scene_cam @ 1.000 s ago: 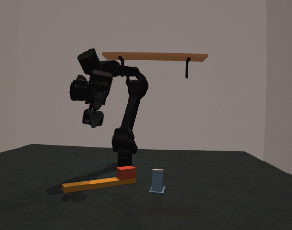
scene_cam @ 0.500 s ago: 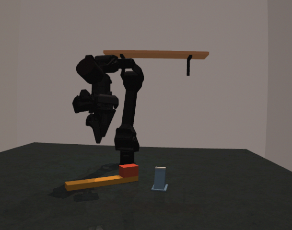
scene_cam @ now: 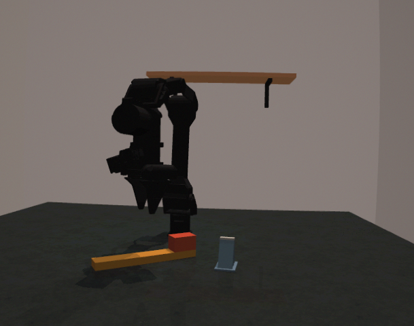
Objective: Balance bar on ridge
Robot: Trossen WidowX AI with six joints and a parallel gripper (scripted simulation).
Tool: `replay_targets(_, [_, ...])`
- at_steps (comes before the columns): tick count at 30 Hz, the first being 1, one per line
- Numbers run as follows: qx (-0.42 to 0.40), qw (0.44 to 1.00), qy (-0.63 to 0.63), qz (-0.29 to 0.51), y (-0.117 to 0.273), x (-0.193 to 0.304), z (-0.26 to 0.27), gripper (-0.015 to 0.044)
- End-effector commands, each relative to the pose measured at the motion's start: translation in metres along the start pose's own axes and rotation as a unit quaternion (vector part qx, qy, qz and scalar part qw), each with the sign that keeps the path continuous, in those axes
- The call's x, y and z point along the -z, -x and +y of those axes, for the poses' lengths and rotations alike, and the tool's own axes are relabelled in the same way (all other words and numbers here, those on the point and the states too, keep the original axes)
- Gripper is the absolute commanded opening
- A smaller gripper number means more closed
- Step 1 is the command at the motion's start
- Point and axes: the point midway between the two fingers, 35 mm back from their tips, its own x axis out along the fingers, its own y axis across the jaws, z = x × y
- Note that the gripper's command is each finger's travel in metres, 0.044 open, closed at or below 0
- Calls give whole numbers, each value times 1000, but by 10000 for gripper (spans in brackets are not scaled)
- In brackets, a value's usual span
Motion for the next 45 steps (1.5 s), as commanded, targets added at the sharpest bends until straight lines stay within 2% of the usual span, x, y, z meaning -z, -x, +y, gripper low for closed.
replay_targets(1, [12, 1000, 8, 2, 0, 0, -2, 315])
replay_targets(5, [12, 1000, 8, 2, -12, -1, -1, 315])
replay_targets(15, [12, 1000, 8, 2, -77, 1, -4, 315])
replay_targets(45, [12, 1000, 8, 2, -104, 1, -4, 315])
